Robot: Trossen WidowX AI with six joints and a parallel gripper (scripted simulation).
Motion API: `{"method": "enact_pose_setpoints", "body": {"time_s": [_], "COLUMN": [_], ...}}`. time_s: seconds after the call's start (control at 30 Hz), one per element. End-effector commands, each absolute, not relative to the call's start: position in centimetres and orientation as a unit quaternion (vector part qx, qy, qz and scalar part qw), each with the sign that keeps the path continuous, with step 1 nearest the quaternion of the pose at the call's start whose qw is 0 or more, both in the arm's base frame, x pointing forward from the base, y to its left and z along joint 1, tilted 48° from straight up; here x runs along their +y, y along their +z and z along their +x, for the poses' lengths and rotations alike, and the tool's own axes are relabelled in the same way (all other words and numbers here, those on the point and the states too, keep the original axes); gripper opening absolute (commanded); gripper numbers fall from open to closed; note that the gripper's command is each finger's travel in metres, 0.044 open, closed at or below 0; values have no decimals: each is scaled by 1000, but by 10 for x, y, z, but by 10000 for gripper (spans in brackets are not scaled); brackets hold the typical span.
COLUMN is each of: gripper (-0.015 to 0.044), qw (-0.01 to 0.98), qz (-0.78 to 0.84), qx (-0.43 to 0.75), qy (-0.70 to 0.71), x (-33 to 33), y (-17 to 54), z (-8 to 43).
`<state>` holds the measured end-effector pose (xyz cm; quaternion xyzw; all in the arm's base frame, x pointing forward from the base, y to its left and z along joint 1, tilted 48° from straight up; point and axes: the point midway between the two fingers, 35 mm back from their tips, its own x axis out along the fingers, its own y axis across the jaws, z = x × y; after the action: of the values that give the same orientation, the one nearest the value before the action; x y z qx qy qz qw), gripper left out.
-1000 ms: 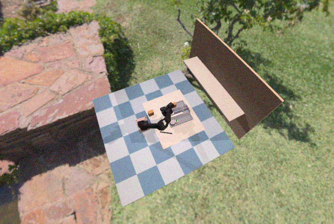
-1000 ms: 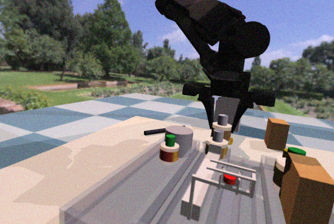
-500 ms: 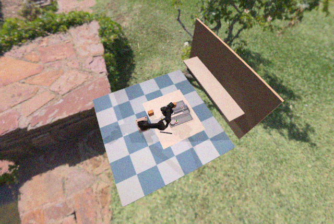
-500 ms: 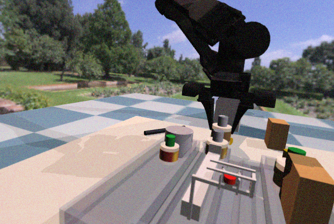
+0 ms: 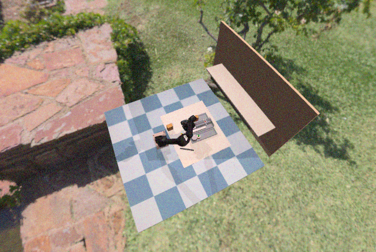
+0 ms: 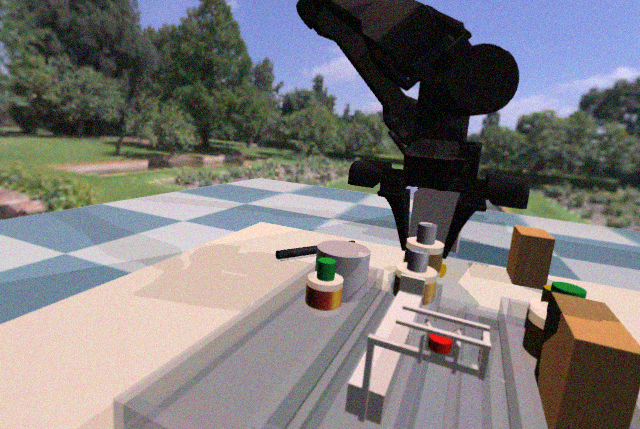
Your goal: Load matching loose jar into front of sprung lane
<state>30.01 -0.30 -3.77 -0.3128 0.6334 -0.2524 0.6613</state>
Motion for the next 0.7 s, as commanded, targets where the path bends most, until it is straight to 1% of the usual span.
{"method": "enact_pose_setpoints", "body": {"time_s": [0.0, 0.67], "gripper": [0, 0], "qw": [666, 666], "qz": [-312, -312], "qx": [628, 628], "qy": [-253, -253], "x": [-2, -1], "y": [-36, -36], "z": [307, 314]}}
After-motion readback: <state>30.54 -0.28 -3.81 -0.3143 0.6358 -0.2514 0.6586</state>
